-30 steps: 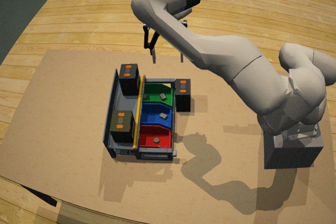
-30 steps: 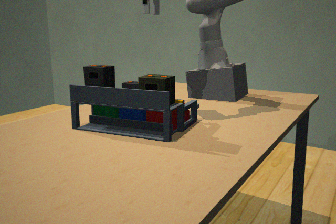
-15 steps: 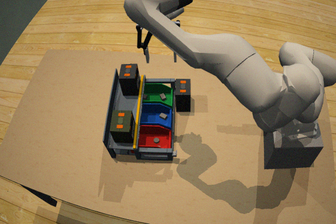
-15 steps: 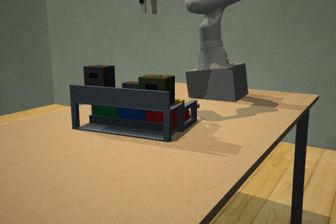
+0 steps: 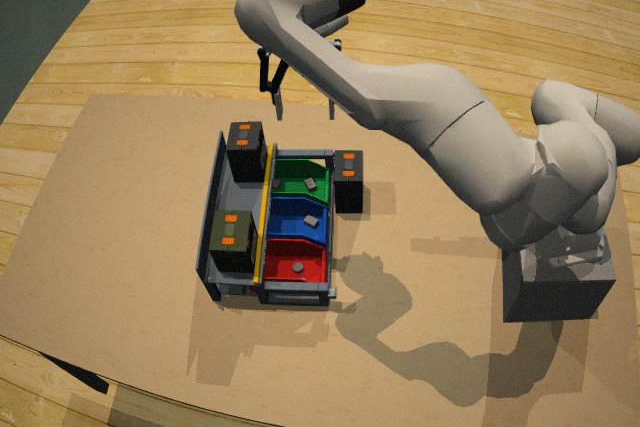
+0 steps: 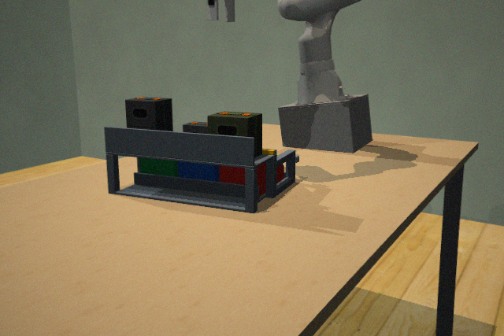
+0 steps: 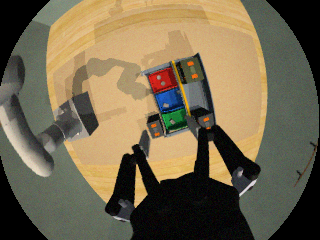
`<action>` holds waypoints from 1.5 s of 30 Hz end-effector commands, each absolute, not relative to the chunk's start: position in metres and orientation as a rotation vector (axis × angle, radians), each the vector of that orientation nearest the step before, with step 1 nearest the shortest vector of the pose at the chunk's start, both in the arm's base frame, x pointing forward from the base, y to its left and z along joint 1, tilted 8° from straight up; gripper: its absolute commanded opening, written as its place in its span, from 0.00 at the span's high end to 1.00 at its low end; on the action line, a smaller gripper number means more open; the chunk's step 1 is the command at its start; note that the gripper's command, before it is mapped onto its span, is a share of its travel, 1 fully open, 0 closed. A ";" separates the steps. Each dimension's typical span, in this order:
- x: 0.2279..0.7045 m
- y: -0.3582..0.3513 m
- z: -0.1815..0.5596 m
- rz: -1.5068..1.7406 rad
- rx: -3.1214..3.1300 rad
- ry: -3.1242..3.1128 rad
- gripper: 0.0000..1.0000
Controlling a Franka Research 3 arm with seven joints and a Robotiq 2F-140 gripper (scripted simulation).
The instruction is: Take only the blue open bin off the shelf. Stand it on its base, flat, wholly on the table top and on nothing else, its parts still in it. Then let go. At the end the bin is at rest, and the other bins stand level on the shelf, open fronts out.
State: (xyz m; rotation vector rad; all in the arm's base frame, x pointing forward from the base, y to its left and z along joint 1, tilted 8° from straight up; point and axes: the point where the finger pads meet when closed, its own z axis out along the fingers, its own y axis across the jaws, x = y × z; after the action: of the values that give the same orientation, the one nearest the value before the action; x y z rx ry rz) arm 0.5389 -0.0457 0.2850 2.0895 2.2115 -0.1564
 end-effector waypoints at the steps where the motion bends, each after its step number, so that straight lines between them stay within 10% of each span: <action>1: 0.533 -0.045 0.285 -0.155 2.100 2.203 0.43; 45: 0.524 -0.045 0.286 -0.155 2.100 2.203 0.43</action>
State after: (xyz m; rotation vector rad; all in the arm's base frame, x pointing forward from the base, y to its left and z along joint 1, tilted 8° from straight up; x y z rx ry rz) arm 0.5254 -0.0448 0.2852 2.1078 2.1972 -0.1502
